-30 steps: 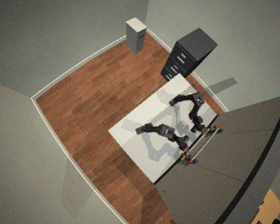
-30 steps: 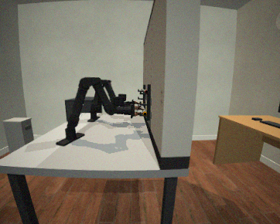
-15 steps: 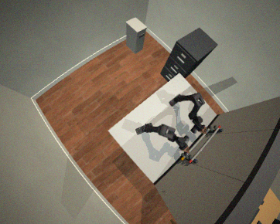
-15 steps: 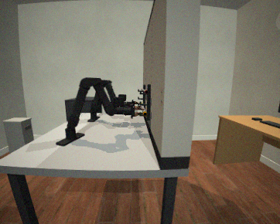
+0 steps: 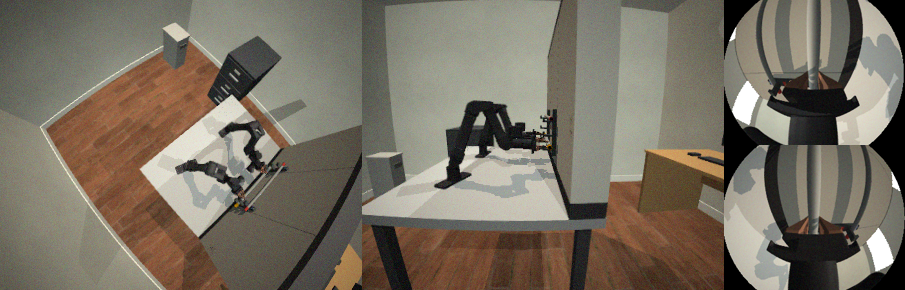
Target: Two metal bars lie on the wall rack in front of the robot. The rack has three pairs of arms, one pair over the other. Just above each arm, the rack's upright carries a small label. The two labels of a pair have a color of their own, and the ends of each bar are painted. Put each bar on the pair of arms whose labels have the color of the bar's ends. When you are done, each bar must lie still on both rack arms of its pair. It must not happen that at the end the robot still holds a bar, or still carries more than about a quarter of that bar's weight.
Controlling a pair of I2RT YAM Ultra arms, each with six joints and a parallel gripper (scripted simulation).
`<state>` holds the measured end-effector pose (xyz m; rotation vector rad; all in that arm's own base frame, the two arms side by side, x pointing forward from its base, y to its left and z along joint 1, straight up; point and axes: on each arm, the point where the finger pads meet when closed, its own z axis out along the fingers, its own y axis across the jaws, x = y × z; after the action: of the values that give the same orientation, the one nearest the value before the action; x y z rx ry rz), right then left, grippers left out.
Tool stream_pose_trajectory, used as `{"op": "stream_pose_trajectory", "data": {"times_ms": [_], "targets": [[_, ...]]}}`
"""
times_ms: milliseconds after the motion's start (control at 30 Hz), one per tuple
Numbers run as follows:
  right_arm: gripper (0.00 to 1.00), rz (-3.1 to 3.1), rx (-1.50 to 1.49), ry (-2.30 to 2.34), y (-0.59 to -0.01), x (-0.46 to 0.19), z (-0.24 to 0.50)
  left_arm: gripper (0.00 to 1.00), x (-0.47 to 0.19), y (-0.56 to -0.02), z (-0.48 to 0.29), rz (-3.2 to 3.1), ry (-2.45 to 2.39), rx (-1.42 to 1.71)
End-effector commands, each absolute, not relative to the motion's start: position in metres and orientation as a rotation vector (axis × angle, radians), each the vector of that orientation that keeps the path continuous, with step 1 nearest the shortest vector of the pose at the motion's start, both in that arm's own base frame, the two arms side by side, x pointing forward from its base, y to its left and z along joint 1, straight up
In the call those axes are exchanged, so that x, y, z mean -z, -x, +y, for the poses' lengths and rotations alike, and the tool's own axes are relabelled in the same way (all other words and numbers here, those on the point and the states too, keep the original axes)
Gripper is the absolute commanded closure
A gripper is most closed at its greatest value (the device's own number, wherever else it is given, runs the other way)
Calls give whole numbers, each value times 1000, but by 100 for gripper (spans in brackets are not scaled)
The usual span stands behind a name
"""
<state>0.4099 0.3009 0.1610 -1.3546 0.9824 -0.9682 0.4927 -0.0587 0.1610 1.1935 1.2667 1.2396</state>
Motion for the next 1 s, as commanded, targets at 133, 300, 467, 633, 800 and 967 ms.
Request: {"op": "stream_pose_trajectory", "data": {"times_ms": [133, 300, 467, 633, 800, 967], "targets": [[77, 967, 968, 1344, -409, -164, 300, 77, -164, -491, -55, 1251, -1181, -1252], [73, 966, 968, 1344, -409, -164, 300, 72, -164, -491, -55, 1251, -1181, -1252], [65, 966, 968, 1344, -409, -164, 300, 64, -164, -491, -55, 1251, -1181, -1252], [57, 966, 968, 1344, -409, -164, 300, 57, -164, -491, -55, 1251, -1181, -1252], [53, 966, 968, 1344, -409, -164, 300, 52, -164, -491, -55, 1251, -1181, -1252], [45, 966, 968, 1344, -409, -164, 300, 44, -164, -491, -55, 1251, -1181, -1252]]}}
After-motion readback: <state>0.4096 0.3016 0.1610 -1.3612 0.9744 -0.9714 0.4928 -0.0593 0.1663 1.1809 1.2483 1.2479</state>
